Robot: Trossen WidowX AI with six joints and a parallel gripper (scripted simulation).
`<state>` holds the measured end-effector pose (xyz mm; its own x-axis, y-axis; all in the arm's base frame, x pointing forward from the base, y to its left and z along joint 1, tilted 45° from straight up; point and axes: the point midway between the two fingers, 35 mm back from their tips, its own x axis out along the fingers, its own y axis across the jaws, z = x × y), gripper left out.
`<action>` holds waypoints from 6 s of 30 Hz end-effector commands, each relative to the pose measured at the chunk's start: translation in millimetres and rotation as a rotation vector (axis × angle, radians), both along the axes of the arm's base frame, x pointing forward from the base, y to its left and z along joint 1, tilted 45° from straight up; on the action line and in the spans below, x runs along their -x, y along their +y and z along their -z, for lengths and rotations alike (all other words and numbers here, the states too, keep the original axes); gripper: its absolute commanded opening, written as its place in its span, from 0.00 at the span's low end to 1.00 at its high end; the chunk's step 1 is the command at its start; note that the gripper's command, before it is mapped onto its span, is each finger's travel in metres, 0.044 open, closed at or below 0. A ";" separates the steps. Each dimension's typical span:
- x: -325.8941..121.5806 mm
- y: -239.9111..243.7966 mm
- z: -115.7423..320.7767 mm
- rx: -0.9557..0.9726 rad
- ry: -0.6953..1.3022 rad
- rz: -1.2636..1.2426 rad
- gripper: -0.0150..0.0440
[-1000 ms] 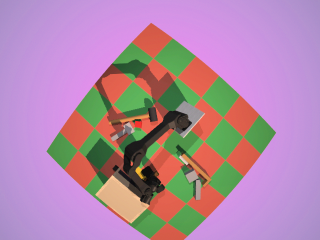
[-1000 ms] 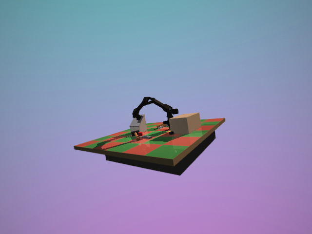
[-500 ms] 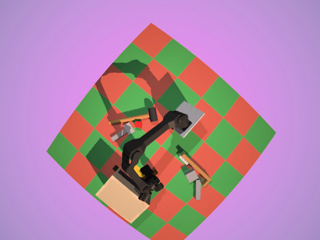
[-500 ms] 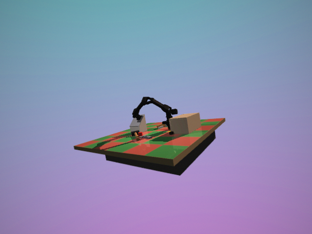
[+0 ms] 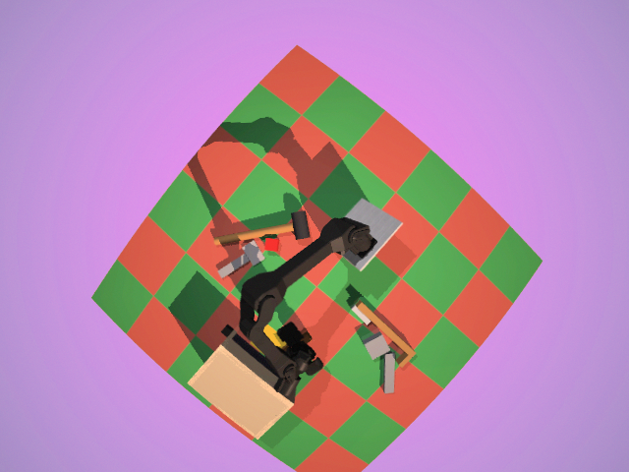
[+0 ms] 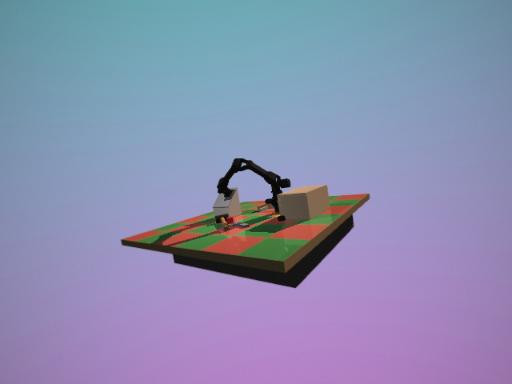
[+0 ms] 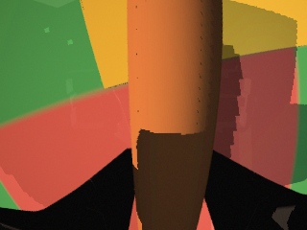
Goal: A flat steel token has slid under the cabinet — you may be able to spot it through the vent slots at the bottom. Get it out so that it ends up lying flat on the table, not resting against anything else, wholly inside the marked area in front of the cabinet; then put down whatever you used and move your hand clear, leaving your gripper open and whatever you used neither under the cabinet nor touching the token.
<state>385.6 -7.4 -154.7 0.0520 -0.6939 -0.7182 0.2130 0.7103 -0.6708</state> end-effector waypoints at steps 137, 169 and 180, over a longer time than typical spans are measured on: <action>148.3 28.5 35.4 -0.007 -0.126 0.137 0.25; 143.3 17.2 21.6 -0.011 -0.214 0.230 0.25; 139.5 8.1 12.4 -0.011 -0.217 0.234 0.25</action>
